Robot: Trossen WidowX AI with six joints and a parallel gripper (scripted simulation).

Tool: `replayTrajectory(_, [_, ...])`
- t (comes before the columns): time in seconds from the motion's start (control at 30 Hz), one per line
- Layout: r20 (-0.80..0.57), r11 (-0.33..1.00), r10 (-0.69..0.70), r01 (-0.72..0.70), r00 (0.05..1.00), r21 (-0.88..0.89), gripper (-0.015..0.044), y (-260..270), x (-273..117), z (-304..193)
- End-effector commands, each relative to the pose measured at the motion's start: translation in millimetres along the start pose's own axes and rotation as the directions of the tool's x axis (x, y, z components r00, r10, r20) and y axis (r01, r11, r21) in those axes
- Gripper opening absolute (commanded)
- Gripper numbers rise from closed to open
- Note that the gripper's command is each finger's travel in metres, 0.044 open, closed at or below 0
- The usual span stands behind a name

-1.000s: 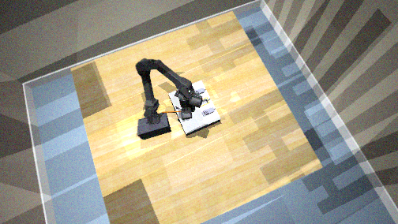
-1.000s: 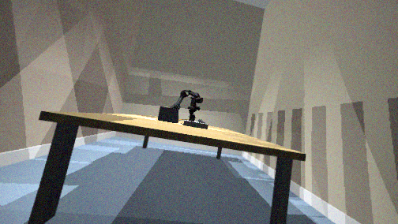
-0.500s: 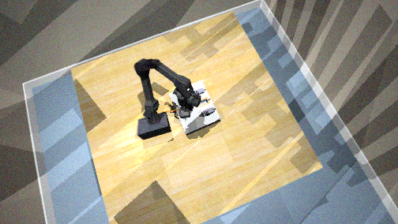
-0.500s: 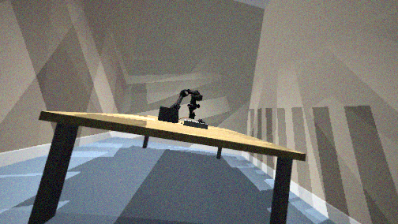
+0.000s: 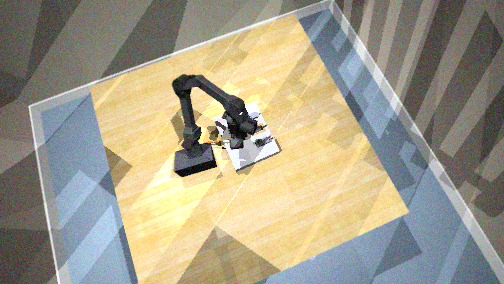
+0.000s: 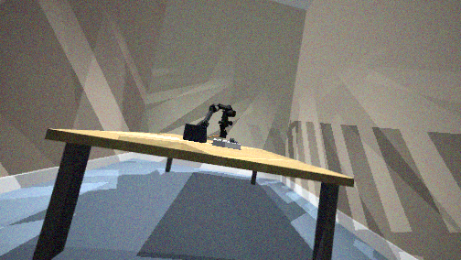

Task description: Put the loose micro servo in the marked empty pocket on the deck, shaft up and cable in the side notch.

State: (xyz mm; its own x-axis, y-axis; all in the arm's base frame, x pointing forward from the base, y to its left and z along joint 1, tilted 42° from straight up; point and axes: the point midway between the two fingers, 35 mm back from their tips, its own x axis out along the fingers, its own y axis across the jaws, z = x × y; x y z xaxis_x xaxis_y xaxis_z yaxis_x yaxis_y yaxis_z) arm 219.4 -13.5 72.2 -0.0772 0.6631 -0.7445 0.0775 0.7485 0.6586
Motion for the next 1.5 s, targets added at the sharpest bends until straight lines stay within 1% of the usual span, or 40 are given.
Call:
replayTrajectory(0.0, [0.018,1.000,-0.003,0.003,1.000,-0.004,0.0000,-1,-4,19])
replayTrajectory(0.2, [0.019,1.000,-0.003,0.003,1.000,-0.004,0.0000,-1,-4,25])
replayTrajectory(0.47, [0.018,1.000,-0.003,0.003,1.000,-0.004,0.0000,17,-4,20])
replayTrajectory(0.57, [0.018,1.000,-0.003,0.002,1.000,0.030,0.0000,17,-4,20])
replayTrajectory(0.77, [0.018,0.976,-0.003,-0.002,1.000,0.216,0.0000,17,-4,20])
replayTrajectory(1.0, [0.018,0.896,-0.003,-0.006,1.000,0.443,0.0000,17,-4,20])
replayTrajectory(1.23, [0.018,0.764,-0.003,-0.010,1.000,0.645,0.0000,17,-4,20])
replayTrajectory(1.47, [0.018,0.588,-0.003,-0.013,1.000,0.809,0.0000,17,-4,20])
